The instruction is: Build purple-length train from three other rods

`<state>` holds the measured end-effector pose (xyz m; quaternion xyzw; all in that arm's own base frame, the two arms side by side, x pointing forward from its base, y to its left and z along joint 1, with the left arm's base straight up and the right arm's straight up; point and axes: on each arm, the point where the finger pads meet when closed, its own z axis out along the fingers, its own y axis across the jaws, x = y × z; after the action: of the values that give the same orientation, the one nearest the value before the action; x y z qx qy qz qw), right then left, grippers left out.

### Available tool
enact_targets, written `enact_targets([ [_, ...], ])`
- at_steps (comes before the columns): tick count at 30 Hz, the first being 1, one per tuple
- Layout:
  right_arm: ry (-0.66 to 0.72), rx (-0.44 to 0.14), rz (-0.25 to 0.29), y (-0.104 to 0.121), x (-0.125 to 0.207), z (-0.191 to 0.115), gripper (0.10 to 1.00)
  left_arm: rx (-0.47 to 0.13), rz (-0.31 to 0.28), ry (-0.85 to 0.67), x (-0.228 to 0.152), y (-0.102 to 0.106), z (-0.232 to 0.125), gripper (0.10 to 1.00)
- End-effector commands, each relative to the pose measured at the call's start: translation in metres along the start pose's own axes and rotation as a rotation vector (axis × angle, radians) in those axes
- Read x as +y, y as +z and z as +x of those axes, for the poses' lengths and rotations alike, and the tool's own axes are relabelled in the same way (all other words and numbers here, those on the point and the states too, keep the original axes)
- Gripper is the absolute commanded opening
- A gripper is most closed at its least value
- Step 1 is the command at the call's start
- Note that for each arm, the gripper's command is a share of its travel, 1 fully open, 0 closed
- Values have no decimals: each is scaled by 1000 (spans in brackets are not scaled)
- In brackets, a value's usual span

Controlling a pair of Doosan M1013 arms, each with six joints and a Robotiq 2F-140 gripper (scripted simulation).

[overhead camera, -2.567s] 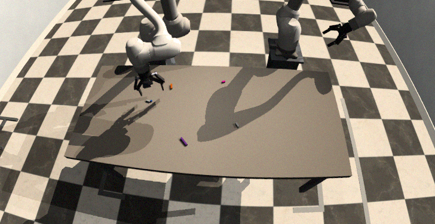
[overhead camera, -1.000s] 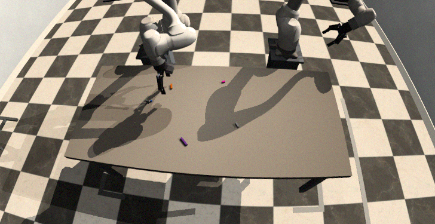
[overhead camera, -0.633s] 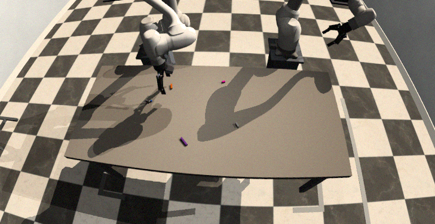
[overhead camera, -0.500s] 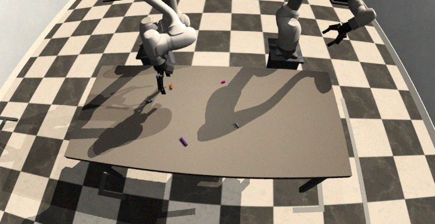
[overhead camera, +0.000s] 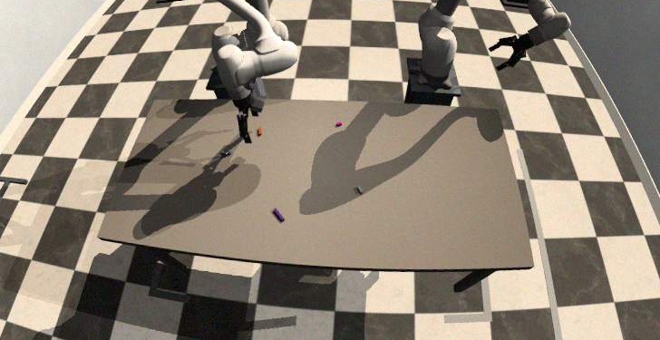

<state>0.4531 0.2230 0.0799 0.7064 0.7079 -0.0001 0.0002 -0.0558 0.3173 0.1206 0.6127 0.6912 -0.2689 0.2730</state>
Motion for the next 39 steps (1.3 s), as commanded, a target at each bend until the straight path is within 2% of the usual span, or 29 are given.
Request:
enact_targets([
  [1,0,1,-1,0,0,0,1000,1,0,0,0,0,0,1000],
  [39,0,1,-1,-1,1,4,1000,1,0,0,0,0,0,1000],
])
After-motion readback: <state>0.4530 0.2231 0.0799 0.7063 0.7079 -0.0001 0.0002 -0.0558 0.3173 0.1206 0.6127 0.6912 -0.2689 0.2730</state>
